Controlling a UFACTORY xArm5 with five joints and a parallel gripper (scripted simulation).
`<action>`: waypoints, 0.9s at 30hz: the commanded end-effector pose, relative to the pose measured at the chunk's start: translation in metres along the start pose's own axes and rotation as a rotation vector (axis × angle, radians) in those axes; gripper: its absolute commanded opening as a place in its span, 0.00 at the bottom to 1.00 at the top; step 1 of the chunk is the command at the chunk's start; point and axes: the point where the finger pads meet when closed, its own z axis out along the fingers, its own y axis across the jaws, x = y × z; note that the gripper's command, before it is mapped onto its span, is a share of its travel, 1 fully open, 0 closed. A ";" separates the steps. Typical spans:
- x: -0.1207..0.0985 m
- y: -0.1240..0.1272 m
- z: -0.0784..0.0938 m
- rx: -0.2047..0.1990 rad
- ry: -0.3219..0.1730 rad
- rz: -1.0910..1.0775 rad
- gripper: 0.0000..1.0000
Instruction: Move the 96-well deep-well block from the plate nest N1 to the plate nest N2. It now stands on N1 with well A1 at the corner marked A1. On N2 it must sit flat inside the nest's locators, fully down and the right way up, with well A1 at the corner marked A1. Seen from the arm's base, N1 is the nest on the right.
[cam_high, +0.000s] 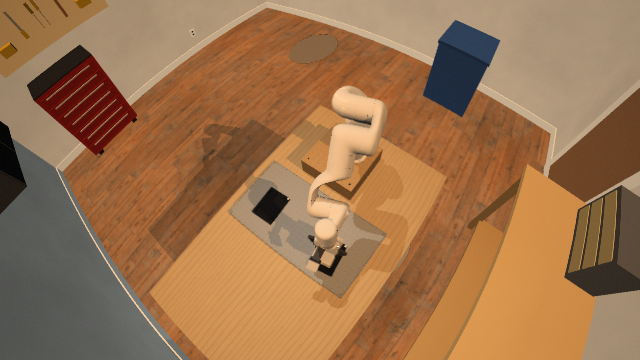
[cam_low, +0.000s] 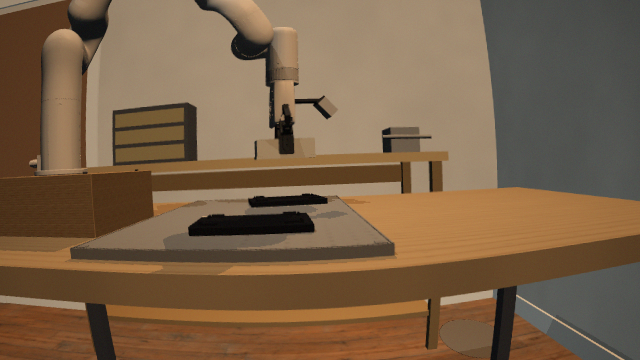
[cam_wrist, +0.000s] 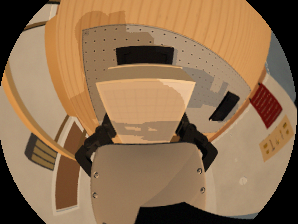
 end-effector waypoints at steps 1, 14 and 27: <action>0.001 0.000 -0.002 0.001 0.004 0.000 0.00; 0.001 0.000 0.015 0.001 0.004 0.000 0.00; 0.002 0.000 0.033 0.001 0.004 0.000 0.00</action>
